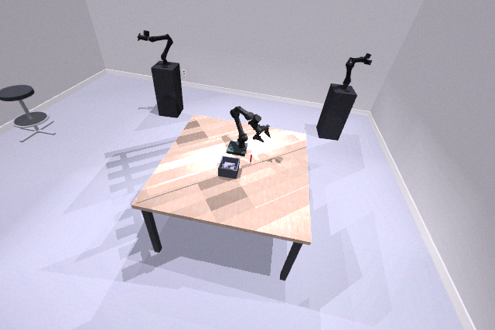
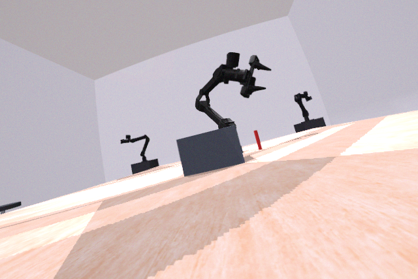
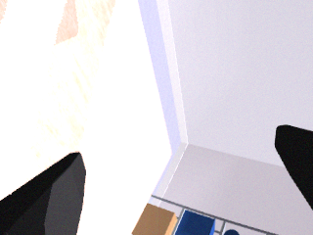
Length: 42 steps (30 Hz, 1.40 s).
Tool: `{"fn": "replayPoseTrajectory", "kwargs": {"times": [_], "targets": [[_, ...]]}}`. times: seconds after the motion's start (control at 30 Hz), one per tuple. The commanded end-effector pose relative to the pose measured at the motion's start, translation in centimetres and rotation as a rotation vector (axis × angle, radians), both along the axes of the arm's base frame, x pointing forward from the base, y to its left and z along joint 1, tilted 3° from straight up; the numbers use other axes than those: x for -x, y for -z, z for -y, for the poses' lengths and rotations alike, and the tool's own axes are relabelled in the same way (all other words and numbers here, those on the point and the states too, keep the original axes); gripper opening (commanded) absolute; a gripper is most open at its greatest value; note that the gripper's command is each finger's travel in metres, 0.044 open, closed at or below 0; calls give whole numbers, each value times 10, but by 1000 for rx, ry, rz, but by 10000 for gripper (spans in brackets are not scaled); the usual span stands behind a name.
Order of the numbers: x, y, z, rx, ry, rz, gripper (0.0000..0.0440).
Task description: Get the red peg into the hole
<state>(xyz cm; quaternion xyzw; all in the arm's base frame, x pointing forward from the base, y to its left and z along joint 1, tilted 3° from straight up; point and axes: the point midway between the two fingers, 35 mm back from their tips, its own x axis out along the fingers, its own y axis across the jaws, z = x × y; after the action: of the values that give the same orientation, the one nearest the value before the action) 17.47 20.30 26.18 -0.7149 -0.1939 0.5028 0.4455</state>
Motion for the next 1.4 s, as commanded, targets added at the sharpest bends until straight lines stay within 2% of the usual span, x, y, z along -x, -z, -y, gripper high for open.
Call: {"fn": "replayPoseTrajectory", "kwargs": {"times": [0.0,0.07,0.6,1.37], "targets": [[-1,-2,1,-14,27,-15,418],[-2,-5,4,-38,79,-54,440],[-6,1,22,-201,477,-408,440],[-8,37,49,-410,1088,-878,440]]}}
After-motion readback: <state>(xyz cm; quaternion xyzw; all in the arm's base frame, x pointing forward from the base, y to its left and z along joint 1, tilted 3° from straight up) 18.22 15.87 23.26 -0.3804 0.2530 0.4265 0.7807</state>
